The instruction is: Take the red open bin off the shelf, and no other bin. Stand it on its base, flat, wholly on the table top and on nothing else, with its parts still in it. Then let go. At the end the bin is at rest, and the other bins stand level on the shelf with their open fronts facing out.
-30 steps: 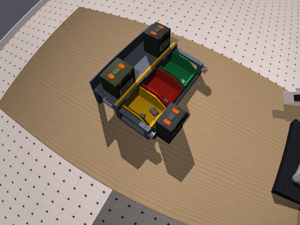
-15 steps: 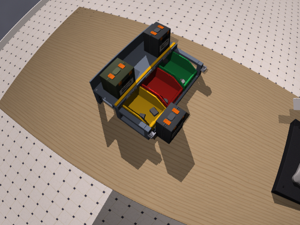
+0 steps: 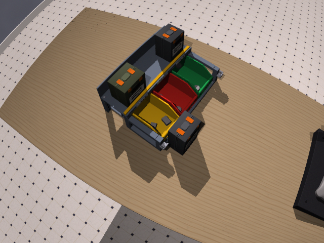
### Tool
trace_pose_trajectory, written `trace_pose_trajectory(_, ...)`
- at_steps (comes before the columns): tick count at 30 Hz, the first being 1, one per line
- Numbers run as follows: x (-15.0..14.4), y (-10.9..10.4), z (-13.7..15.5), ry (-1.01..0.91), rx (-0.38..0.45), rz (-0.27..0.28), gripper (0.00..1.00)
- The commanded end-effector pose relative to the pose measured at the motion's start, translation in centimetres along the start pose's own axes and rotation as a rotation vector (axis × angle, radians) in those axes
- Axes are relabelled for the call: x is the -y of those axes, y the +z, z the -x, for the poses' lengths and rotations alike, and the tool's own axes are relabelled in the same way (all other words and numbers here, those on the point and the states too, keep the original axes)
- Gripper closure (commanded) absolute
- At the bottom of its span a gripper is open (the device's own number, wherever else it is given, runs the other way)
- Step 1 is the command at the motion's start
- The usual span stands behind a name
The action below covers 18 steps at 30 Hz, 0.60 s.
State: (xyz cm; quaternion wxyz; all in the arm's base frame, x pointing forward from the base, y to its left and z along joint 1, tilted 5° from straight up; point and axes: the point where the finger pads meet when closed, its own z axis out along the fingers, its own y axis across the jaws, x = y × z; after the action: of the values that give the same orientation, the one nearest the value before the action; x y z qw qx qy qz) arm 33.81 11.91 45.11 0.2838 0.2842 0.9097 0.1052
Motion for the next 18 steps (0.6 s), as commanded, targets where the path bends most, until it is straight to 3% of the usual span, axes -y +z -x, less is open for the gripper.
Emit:
trace_pose_trajectory(1,-0.1,-0.9,-0.5,0.0,0.0,0.0,0.43)
trace_pose_trajectory(5,-0.7,-4.8,-2.6,-0.001,-0.001,0.001,0.43)
trace_pose_trajectory(17,-0.7,-4.8,-2.6,-0.001,-0.001,0.001,0.43)
trace_pose_trajectory(18,-0.8,-5.5,-3.0,0.001,0.0,0.0,0.43)
